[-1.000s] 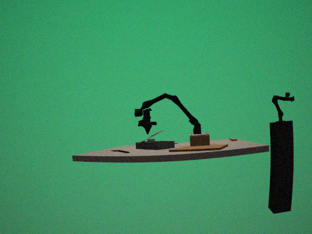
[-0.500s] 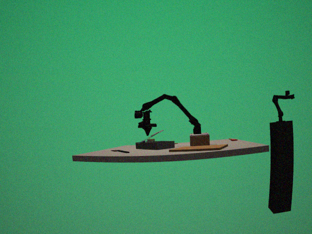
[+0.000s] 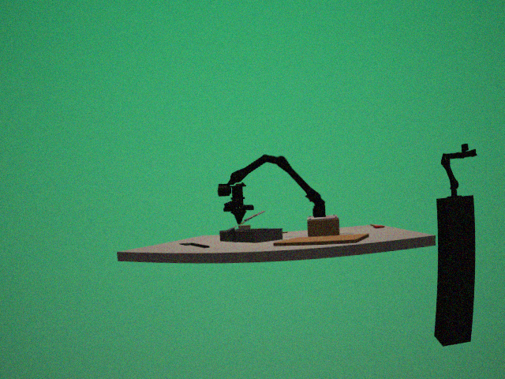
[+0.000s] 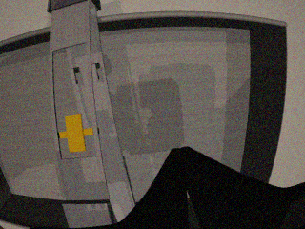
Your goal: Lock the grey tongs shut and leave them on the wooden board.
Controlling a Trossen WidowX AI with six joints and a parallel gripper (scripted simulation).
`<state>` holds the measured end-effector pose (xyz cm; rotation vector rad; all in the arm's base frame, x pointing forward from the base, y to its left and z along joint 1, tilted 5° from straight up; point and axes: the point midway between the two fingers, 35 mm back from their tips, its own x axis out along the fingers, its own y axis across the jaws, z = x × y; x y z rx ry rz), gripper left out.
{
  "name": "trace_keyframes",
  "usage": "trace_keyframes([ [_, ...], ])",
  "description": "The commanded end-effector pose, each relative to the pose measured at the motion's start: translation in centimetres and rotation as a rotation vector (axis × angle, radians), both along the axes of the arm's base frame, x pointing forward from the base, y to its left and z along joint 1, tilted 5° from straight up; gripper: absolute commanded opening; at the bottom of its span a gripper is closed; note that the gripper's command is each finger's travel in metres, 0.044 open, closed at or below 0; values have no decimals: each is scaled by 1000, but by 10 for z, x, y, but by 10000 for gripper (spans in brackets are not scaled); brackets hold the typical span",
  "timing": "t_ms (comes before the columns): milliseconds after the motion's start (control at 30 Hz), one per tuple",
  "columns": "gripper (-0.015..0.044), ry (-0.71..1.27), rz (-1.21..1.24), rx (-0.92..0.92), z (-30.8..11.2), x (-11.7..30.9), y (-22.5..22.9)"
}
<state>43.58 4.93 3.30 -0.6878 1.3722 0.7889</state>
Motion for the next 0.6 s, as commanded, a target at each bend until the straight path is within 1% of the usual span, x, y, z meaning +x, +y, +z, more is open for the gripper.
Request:
trace_keyframes([
  [0, -150, 4, -1, -2, -7, -1, 0],
  [300, -150, 4, -1, -2, -21, -1, 1],
  [567, -150, 4, -1, -2, -21, -4, 4],
])
